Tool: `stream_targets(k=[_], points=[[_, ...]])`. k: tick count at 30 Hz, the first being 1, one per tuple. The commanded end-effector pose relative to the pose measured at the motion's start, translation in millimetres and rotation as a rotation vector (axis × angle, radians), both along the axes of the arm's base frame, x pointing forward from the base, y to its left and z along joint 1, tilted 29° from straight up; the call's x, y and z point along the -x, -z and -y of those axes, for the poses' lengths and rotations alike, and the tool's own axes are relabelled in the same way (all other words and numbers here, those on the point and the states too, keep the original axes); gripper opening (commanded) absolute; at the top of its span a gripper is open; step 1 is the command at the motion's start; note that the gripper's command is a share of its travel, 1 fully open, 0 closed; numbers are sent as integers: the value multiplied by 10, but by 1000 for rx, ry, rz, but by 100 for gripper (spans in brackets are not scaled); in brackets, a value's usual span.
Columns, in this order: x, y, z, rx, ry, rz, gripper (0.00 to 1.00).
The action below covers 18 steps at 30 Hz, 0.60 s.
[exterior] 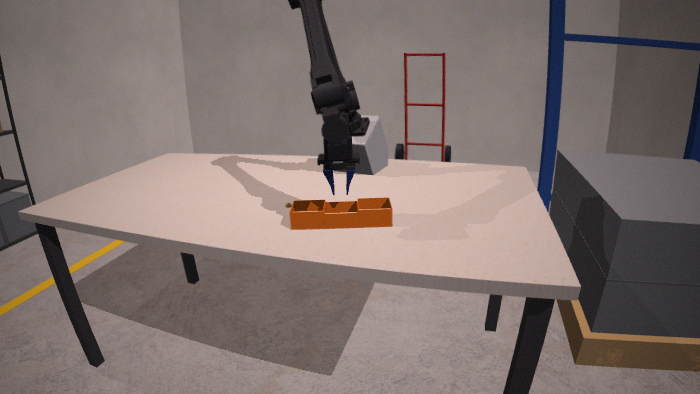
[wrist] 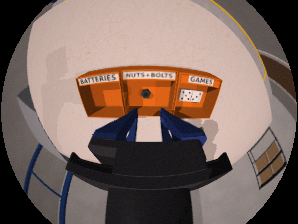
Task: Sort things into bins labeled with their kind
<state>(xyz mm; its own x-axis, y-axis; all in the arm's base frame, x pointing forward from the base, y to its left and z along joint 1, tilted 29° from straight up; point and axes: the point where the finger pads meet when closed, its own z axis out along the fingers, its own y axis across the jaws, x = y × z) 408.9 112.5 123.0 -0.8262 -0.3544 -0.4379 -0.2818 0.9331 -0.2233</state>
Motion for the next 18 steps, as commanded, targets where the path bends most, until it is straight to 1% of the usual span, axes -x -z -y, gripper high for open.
stream_targets(k=[1,2,3,4,7,8,10,11,18], points=[[-159,-170,-58,-11,4,30,32],[-98,-156,-44,-12,-1,34,32],[-167,-175,-60,-12,4,34,32],[-41,-138,102,14,-42,38,30],[28,-113,343,92,-171,30,30],[51,-105,423,108,-195,23,30],[51,-105,423,108,-195,23,30],[74,-97,504,135,-234,18,30],[236,-41,1068,219,-354,-23,30]])
